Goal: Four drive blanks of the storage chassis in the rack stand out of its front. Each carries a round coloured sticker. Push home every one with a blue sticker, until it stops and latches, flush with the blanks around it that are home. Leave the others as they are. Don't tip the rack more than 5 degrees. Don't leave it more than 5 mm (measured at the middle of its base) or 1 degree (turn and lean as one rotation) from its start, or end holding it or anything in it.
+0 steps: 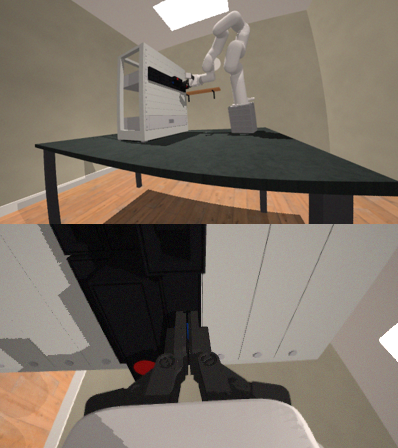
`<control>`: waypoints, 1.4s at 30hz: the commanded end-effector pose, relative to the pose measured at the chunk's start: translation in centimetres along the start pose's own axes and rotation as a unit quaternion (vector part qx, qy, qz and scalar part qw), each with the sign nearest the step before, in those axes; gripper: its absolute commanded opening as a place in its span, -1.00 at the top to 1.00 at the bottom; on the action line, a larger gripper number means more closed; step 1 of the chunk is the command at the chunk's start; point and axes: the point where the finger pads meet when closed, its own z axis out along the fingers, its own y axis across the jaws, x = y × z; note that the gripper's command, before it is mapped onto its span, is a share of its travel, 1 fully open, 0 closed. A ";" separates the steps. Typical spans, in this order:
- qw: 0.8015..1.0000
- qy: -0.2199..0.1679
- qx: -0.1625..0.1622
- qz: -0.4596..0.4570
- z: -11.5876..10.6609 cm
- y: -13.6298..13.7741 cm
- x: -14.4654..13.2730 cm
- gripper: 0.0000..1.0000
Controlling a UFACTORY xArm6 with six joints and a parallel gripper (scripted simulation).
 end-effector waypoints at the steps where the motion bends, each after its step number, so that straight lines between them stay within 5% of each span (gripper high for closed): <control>1: 1.000 0.000 -0.002 0.000 0.1 0.2 0.0 1.00; 42: 1.000 0.000 -0.002 0.000 0.2 0.2 0.0 1.00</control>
